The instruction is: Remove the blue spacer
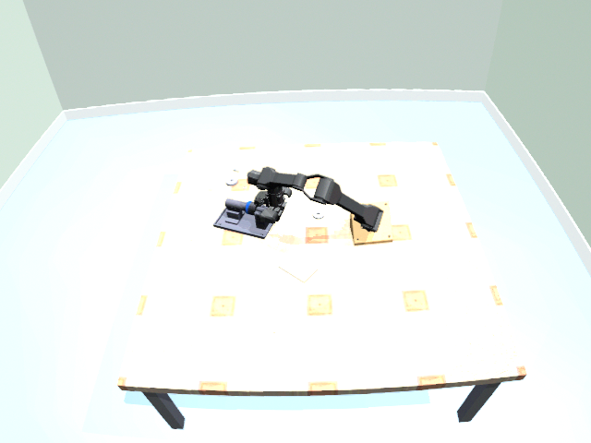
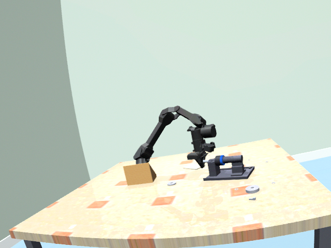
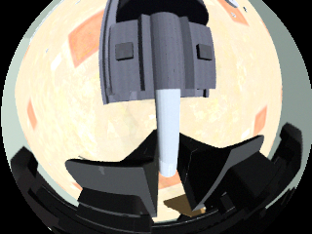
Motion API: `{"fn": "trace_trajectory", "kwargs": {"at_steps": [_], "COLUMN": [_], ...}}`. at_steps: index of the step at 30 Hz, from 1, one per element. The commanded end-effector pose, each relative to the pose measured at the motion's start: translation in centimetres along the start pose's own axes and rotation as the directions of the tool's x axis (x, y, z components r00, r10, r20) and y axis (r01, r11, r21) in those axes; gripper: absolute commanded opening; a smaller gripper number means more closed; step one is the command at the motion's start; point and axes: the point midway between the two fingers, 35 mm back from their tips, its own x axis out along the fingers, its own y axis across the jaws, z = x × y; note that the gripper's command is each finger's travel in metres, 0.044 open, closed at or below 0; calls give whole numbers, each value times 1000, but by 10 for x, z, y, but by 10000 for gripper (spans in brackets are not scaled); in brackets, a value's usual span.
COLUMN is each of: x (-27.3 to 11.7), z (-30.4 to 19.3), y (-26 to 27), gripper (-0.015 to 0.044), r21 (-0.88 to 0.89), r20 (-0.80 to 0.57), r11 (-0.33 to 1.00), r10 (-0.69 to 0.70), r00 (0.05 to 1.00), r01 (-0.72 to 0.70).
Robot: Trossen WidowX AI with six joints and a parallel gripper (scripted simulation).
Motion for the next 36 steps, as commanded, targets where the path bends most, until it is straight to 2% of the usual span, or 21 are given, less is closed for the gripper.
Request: {"fn": "trace_trajectory", "kwargs": {"at_steps": [1,36], "x": [-1,-1], "z": [-1,-4], "y": [0,0], "gripper": [0,0], "r21": [-4,-4], "r20": [0,0], "r11": [1000,1000], "r10": [0,0], "r00": [1000,1000], "r01": [0,0]}}
